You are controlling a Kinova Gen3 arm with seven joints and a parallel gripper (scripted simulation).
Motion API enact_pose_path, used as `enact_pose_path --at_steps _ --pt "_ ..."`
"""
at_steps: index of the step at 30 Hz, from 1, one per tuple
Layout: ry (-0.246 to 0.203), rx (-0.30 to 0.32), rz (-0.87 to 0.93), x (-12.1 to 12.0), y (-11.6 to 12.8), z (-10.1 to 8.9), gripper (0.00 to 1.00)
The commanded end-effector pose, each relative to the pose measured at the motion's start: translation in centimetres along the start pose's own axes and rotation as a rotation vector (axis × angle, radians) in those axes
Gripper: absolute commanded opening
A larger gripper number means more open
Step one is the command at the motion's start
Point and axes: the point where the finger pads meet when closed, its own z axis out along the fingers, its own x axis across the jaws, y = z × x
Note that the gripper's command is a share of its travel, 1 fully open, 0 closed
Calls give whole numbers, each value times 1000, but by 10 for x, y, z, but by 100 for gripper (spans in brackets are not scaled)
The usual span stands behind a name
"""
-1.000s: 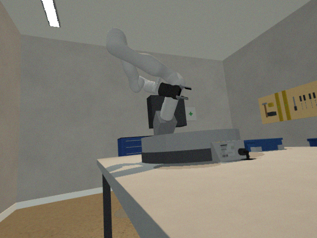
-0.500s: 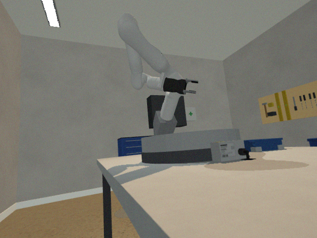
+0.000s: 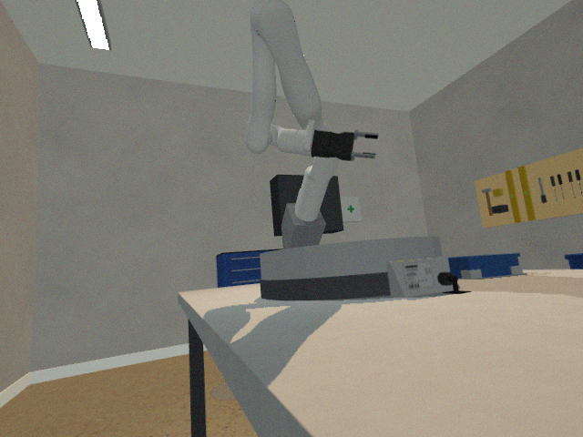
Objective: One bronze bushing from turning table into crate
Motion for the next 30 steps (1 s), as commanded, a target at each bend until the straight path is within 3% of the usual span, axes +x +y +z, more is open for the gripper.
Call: enact_pose_path --at_steps 1,9,10,14,26,27,30 --pt "77 86 -35 -2 4 10 100" --pt "77 86 -35 -2 4 10 100" --pt "36 -58 -25 -11 4 18 100" --pt "36 -58 -25 -42 -2 48 100" --pt "36 -58 -25 -42 -2 48 100" --pt "40 -105 -22 -44 -3 49 100" --pt "80 -1 -31 -40 -7 49 100"
